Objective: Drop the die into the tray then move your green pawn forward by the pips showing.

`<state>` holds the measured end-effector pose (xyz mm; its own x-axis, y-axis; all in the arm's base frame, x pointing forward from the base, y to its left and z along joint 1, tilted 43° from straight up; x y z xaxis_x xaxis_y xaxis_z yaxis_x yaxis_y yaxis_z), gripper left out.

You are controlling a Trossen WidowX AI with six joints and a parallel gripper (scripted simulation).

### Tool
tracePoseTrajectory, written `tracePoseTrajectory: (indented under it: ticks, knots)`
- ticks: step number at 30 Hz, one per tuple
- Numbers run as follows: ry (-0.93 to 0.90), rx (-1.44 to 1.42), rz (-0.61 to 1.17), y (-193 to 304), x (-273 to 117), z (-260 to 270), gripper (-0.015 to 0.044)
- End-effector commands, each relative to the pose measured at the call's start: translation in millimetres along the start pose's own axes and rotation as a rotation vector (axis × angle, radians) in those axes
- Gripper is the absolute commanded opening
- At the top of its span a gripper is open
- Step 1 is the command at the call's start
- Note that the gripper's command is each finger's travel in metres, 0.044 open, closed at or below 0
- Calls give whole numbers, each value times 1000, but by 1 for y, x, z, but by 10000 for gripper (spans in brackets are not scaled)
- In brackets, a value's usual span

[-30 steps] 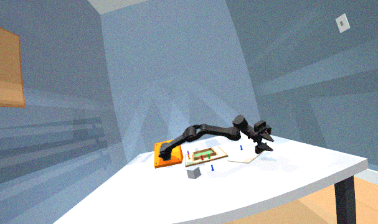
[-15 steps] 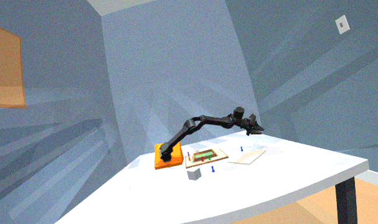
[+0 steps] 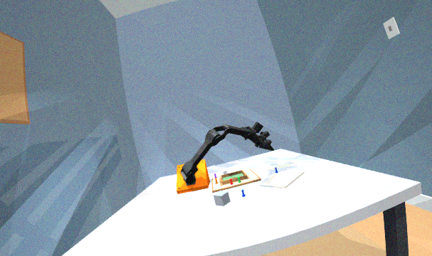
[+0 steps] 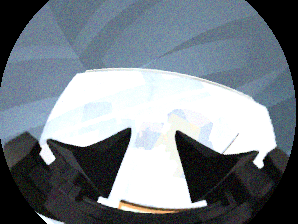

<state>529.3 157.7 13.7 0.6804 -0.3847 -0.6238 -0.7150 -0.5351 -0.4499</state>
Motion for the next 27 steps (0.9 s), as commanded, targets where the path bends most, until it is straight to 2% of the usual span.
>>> tracePoseTrajectory:
  ticks: [1,7,13,20,27]
  knots:
    - [-100,59,100,27,-20,51,275]
    - [-177,147,303,80,-62,116,275]
    - [-119,229,540,145,-114,158,275]
    - [122,310,739,216,-174,172,275]
    - [159,318,753,221,-178,167,275]
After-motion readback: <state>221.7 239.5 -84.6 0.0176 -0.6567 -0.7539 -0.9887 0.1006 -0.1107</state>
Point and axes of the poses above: the point midway between the two fingers, 35 mm back from their tips, its own x axis out along the fingers, its own z axis across the jaws, y = z × x, the point moved 5 cm from there along -x, back along the fingers
